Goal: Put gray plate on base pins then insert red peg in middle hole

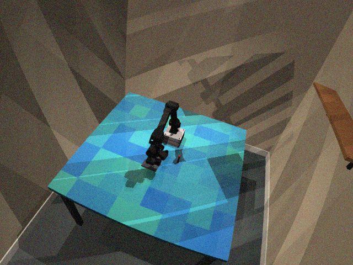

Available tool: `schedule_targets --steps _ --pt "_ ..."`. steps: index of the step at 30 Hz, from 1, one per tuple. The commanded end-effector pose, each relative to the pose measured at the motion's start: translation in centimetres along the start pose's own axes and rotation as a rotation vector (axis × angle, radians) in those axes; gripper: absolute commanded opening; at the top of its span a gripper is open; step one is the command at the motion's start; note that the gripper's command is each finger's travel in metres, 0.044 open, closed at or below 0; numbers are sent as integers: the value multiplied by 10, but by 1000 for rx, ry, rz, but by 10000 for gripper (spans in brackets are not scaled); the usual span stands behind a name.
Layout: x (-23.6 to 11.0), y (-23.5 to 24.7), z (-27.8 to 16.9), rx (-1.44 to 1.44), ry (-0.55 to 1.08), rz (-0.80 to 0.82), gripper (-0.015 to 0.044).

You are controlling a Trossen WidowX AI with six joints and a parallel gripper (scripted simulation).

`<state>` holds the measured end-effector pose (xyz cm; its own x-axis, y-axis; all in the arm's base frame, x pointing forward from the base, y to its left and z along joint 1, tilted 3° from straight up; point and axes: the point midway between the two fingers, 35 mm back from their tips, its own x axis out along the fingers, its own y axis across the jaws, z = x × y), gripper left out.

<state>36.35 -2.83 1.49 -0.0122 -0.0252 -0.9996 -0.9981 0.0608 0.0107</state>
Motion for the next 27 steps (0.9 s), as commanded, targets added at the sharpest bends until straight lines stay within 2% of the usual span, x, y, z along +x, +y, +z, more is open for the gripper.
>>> schedule_targets --steps 1,8,27 --pt "10 3 -12 -3 5 11 0" --pt "19 6 -30 -2 7 11 0" --pt "19 6 -31 -2 7 11 0"
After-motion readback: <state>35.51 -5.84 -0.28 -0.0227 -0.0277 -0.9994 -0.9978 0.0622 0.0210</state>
